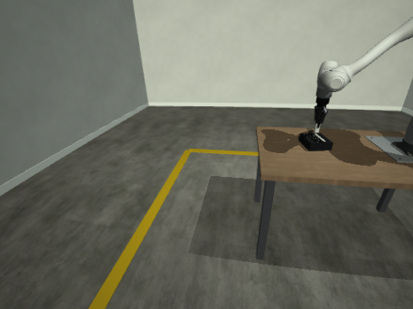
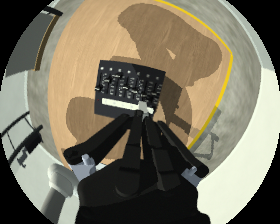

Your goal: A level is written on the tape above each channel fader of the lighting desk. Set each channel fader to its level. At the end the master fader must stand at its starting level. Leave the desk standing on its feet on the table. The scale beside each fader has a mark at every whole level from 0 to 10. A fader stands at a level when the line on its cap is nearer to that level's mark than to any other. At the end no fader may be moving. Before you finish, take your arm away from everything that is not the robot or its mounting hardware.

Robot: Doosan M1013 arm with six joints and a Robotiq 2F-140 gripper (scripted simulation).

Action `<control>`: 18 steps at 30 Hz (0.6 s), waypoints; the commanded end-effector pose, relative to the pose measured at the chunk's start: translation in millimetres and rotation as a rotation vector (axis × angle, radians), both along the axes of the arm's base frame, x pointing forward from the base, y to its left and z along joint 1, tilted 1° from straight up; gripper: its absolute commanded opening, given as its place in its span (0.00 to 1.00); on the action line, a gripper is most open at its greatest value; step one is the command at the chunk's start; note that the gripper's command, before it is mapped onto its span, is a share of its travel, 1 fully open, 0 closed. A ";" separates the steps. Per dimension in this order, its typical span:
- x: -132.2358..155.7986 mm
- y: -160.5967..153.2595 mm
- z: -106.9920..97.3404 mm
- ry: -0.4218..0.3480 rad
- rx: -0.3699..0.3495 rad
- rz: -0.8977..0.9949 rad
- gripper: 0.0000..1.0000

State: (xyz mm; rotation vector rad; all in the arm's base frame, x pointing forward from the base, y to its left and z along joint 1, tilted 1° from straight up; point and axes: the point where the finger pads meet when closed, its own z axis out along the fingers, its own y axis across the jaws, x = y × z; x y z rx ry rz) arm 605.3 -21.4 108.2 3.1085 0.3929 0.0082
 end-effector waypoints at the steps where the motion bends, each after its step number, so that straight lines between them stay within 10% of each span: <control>1: 0.0 0.0 -1.6 0.000 0.000 0.000 0.00; 18: 0.0 -0.1 -4.0 0.000 0.000 0.000 0.00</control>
